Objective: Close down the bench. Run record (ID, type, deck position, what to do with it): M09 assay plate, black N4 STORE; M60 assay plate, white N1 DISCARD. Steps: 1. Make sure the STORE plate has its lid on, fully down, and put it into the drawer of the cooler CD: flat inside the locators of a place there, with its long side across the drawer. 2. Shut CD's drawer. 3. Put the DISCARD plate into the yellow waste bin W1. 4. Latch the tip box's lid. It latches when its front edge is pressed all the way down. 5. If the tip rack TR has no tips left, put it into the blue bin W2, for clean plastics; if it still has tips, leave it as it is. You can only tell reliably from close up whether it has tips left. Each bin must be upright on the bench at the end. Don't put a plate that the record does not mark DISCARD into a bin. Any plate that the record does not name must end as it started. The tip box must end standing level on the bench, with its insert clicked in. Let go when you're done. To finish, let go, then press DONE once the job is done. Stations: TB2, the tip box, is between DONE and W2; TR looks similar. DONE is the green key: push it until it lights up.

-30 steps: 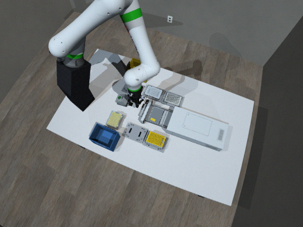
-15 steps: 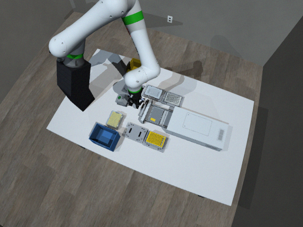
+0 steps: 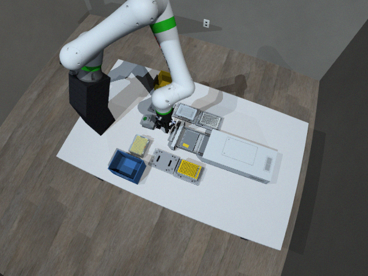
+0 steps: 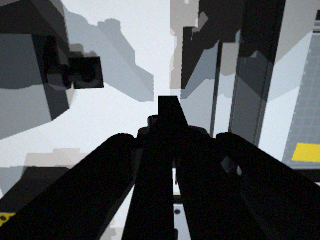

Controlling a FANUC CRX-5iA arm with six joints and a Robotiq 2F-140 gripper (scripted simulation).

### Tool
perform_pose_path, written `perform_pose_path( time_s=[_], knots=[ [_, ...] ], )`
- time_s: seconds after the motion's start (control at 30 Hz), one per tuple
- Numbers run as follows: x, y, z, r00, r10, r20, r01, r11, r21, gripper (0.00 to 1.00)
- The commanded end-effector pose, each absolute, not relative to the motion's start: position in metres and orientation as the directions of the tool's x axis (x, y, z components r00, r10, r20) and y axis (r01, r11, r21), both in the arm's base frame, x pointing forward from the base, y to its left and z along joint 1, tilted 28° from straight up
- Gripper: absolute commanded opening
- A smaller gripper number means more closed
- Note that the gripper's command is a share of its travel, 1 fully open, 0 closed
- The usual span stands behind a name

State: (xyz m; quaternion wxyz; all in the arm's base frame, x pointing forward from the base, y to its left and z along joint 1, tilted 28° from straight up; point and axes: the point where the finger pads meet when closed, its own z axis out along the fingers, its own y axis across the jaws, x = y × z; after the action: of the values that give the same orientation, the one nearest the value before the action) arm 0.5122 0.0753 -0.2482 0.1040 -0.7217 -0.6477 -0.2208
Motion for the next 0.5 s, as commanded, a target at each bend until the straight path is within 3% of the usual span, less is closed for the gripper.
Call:
perform_pose_path(
  time_s=[0.0, 0.47],
  knots=[
    [0.514, 0.077, -0.252, 0.063, 0.889, 0.453, 0.981, -0.140, 0.137, 0.10],
    [0.517, 0.084, -0.266, 0.063, 0.889, 0.453, 0.981, -0.140, 0.137, 0.10]
  ],
)
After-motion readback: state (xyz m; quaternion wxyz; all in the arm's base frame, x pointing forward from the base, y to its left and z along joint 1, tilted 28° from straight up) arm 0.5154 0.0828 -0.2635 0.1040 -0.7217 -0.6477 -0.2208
